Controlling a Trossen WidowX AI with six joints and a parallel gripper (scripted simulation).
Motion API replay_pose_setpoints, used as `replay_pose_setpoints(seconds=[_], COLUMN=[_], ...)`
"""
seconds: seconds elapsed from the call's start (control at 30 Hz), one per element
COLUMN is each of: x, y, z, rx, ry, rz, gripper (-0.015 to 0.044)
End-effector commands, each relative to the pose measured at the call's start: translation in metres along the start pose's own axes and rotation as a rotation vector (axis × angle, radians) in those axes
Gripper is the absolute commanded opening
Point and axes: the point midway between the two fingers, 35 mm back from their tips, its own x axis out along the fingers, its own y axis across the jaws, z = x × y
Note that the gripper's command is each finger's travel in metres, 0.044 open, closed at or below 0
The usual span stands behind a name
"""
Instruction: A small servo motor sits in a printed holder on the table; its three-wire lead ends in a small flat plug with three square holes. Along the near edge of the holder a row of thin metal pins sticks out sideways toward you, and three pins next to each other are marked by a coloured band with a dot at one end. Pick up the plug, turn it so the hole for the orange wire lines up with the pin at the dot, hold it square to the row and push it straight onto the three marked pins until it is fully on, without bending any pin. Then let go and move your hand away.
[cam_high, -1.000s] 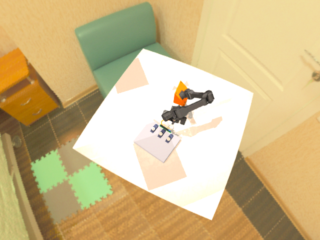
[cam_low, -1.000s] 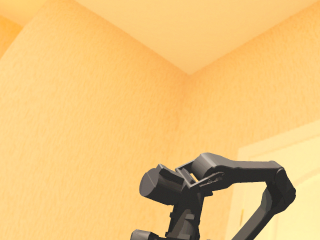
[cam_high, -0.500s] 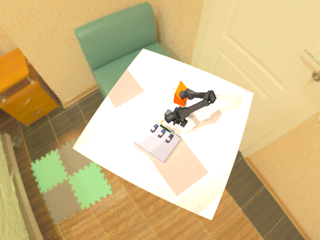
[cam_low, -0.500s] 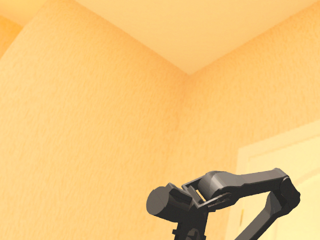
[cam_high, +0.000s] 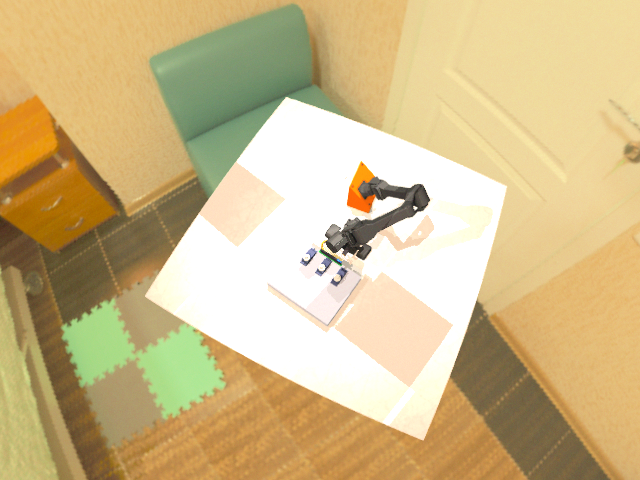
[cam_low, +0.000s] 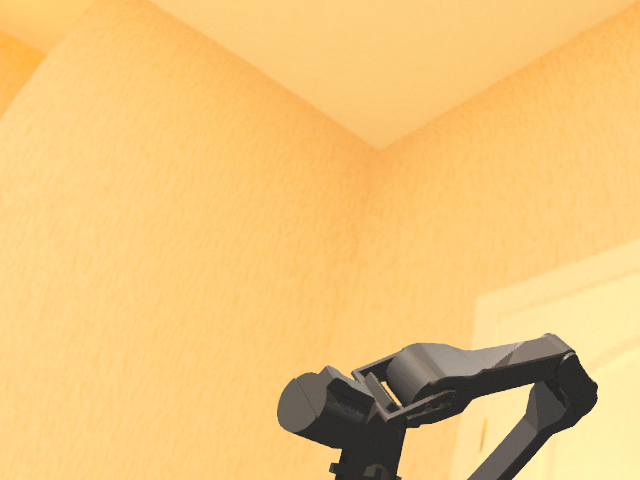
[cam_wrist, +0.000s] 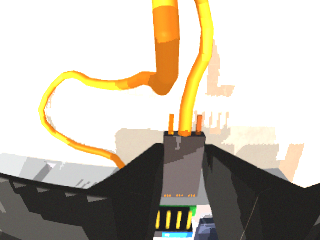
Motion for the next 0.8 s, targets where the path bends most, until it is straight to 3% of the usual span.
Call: replay_pose_setpoints(seconds=[0.0,0.77], x=[0.0010,0.0000], y=[0.0015,-0.0026], z=[-0.0091,-0.0114], rx=[0.007,0.007], ry=[0.000,0.000], rz=[-0.005,-0.005], gripper=[0.0000,0.0000])
